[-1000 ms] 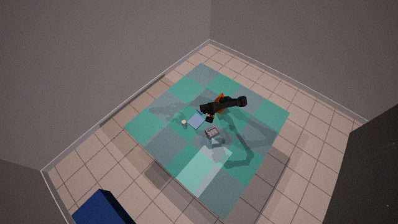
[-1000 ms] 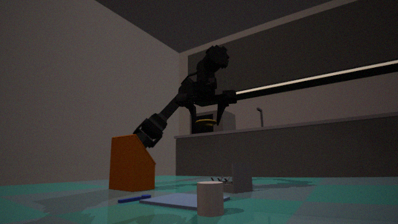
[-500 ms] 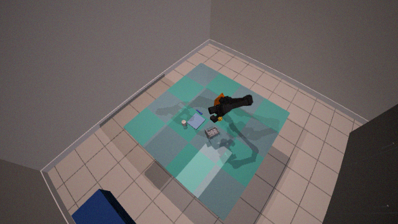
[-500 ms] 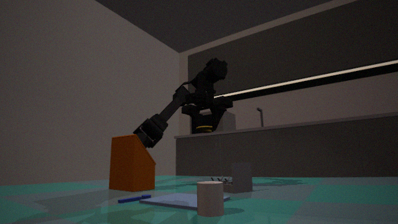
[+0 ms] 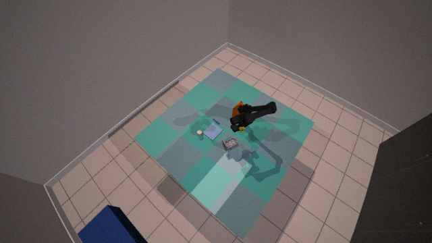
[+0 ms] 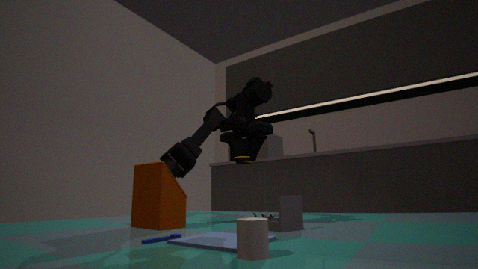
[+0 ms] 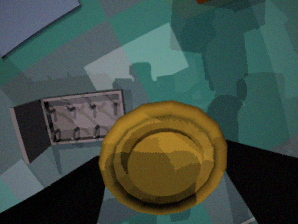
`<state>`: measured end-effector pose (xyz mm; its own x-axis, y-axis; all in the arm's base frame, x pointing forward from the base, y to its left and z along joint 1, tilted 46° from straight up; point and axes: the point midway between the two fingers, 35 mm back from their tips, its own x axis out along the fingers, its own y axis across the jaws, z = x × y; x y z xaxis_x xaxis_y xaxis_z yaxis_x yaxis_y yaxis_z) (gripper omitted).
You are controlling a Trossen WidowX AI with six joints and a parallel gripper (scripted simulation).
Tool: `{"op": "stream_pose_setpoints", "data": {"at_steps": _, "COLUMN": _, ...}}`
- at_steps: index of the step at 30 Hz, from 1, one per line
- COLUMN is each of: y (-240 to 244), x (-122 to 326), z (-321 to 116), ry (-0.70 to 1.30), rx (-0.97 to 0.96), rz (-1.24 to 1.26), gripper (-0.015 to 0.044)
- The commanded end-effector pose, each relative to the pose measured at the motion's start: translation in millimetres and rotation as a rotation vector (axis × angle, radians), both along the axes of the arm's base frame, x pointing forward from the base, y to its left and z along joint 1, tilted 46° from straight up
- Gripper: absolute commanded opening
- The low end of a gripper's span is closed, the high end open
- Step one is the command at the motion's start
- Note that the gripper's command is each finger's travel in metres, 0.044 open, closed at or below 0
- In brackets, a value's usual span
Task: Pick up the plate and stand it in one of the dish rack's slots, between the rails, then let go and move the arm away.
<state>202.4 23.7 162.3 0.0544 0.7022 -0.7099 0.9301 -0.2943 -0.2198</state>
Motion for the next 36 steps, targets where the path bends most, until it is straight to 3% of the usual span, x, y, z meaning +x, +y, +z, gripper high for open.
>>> {"op": "stream_pose_setpoints", "data": {"at_steps": 1, "y": 3, "x": -4, "z": -10, "ry": -0.001, "rx": -0.063, "rz": 0.051, "gripper": 0.0000}}
{"op": "stream_pose_setpoints", "data": {"at_steps": 36, "y": 13, "x": 0, "z": -101, "ry": -0.214, "rx": -0.749, "rz": 0.543, "gripper": 0.0000}}
